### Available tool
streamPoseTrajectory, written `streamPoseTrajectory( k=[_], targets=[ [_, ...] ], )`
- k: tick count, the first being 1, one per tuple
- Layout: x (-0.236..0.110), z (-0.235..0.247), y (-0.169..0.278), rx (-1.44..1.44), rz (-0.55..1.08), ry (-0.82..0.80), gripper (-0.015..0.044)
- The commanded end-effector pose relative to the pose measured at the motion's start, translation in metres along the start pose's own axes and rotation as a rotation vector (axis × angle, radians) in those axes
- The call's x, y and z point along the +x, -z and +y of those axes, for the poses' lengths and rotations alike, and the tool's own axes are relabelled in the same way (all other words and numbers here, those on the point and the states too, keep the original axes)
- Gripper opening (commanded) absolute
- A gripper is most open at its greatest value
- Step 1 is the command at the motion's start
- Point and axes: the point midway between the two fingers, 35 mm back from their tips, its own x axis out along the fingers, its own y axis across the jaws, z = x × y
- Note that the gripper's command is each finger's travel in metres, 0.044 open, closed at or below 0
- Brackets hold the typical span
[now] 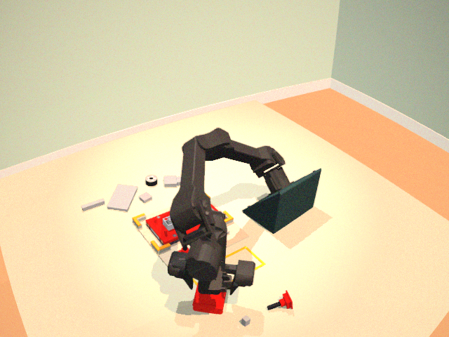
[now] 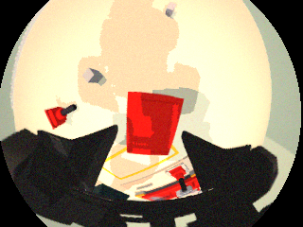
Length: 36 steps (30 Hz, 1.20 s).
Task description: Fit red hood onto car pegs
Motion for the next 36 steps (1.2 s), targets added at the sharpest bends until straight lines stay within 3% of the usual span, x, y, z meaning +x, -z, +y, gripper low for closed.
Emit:
streamPoseTrajectory(
  k=[1,36],
  targets=[
    [0.003,-0.001,0.001,-0.002,0.003,0.004,0.0440],
    [0.020,-0.001,0.001,-0.002,0.003,0.005,0.0440]
  ],
)
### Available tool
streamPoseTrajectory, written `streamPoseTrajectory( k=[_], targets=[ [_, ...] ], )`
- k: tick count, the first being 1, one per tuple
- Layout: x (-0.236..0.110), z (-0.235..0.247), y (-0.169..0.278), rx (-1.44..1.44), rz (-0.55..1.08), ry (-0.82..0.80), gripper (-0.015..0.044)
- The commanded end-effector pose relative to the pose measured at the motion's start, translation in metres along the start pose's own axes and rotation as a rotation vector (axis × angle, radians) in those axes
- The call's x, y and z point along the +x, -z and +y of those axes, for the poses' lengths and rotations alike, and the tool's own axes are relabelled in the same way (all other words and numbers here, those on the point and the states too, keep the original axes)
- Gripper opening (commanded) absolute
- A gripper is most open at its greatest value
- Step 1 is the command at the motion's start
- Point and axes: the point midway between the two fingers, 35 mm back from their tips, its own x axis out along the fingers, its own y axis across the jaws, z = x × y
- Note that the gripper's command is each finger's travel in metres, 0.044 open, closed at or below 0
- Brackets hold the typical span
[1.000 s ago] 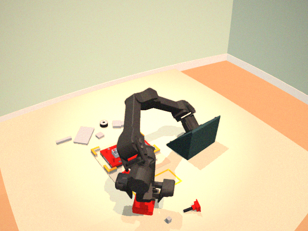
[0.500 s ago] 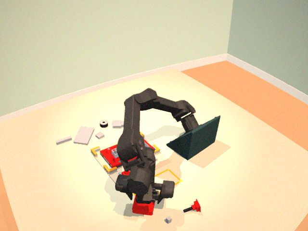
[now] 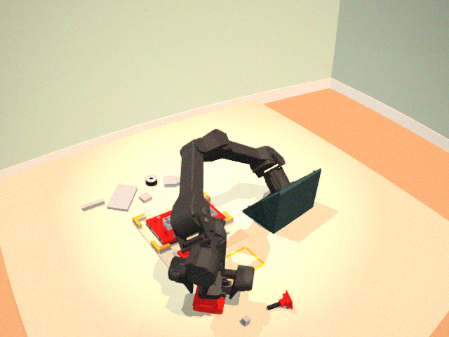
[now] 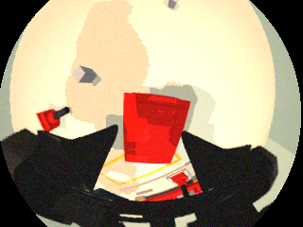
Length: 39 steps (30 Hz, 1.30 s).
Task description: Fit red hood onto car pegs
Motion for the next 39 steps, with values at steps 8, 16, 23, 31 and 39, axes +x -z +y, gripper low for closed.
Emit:
streamPoseTrajectory(
  k=[8,16,23,31,39],
  targets=[
    [0.000,0.000,0.000,0.000,0.000,0.000,0.0335],
    [0.000,0.001,0.000,-0.001,-0.001,-0.001,0.0242],
    [-0.010,0.001,0.000,-0.001,-0.002,-0.002,0.0058],
    [-0.031,0.001,-0.001,-0.001,-0.002,-0.002,0.0000],
    [-0.053,0.001,-0.001,-0.002,-0.003,-0.003,0.0000]
  ],
)
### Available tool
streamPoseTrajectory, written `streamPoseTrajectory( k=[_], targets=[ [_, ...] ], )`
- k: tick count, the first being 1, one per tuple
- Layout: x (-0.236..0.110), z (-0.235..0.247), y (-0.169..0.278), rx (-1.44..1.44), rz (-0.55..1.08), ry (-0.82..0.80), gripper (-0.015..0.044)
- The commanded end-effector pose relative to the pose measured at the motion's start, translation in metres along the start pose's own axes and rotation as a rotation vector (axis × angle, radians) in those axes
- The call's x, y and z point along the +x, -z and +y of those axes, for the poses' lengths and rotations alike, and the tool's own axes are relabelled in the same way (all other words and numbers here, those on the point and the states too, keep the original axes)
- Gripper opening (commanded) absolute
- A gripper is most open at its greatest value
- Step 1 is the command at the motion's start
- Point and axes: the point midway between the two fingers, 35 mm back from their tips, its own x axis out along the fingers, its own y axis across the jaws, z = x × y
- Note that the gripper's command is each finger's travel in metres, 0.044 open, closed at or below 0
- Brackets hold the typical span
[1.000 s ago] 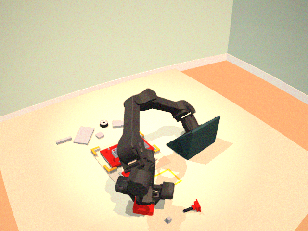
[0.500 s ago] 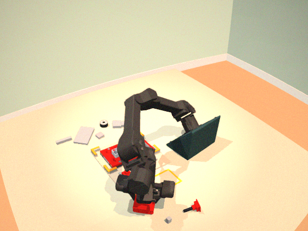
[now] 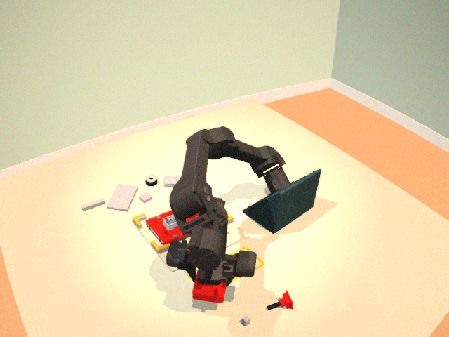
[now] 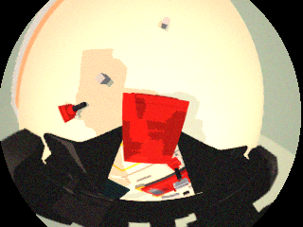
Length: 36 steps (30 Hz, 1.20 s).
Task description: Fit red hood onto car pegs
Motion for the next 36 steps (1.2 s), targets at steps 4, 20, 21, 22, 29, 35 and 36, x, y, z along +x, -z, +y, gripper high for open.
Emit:
streamPoseTrajectory(
  k=[4,20,21,22,29,35,36],
  targets=[
    [-0.014,0.002,0.000,0.000,0.005,0.000,0.0000],
    [-0.051,0.001,0.005,0.007,-0.034,0.059,0.0000],
    [-0.052,-0.002,0.008,0.019,-0.034,0.058,0.0000],
    [-0.052,-0.006,0.010,0.031,-0.033,0.057,0.0000],
    [-0.057,-0.028,0.027,0.113,-0.032,0.046,0.0000],
    [-0.059,-0.045,0.043,0.183,-0.030,0.037,0.0000],
    [-0.060,-0.048,0.045,0.195,-0.029,0.035,0.0000]
  ],
)
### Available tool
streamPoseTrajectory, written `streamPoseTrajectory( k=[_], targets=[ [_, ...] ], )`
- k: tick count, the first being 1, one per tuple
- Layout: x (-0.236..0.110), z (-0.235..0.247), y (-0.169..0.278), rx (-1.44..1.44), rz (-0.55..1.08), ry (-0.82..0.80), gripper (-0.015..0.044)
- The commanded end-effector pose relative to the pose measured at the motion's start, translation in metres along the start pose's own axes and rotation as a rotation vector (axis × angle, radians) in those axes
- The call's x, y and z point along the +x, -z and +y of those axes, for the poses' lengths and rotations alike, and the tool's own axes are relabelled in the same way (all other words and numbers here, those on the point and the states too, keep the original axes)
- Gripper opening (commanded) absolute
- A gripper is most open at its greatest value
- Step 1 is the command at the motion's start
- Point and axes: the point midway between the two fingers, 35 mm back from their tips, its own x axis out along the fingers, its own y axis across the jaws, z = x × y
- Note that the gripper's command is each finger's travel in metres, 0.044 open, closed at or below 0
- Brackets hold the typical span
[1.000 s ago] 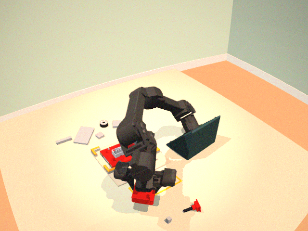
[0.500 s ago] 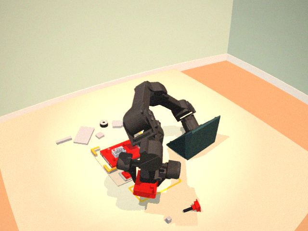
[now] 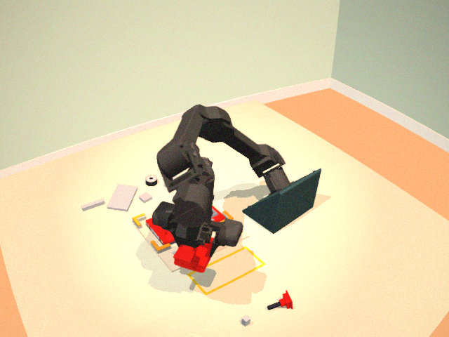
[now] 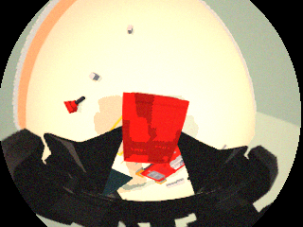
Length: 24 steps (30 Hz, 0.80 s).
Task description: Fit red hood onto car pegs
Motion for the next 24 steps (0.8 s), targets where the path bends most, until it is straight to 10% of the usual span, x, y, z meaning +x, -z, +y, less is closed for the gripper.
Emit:
streamPoseTrajectory(
  k=[1,24],
  targets=[
    [0.000,-0.012,0.008,0.045,0.004,0.001,0.0000],
    [-0.002,-0.079,0.071,0.313,0.024,-0.011,0.0000]
  ],
)
